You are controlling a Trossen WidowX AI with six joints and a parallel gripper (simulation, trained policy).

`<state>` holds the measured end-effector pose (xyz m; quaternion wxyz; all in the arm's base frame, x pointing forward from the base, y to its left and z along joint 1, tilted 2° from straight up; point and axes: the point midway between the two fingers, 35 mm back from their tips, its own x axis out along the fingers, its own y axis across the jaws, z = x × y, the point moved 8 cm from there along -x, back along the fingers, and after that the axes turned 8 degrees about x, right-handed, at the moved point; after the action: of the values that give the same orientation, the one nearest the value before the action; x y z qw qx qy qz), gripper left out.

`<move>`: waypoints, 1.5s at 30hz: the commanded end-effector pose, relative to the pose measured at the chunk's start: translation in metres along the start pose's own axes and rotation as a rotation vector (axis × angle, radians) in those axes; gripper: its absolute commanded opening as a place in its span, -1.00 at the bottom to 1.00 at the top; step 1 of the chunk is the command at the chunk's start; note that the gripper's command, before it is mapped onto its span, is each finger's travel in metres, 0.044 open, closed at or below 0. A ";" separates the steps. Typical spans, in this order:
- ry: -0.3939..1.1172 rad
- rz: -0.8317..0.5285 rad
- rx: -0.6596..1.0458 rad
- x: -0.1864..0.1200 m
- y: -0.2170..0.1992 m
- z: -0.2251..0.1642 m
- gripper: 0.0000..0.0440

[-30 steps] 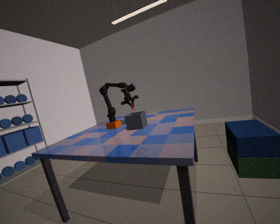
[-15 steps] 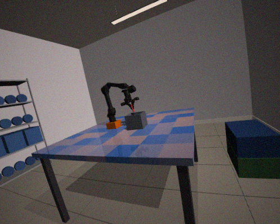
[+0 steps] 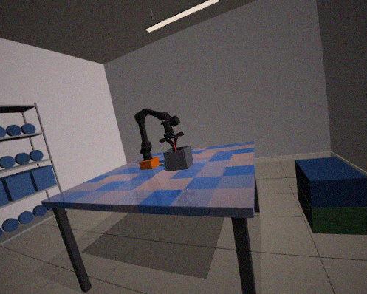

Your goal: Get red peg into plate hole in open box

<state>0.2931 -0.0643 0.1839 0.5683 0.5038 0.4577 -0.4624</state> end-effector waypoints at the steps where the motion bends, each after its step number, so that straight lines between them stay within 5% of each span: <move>1: 0.014 -0.013 -0.006 0.014 0.002 0.004 -1.00; 24: 0.036 -0.037 -0.080 0.069 0.012 0.017 -0.99; 31: 0.041 -0.070 -0.104 0.078 0.015 0.018 -0.46; 45: 0.183 -0.053 -0.068 0.062 0.021 0.034 -0.15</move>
<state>0.3250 -0.0957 0.1267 0.5405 0.5023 0.5273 -0.4213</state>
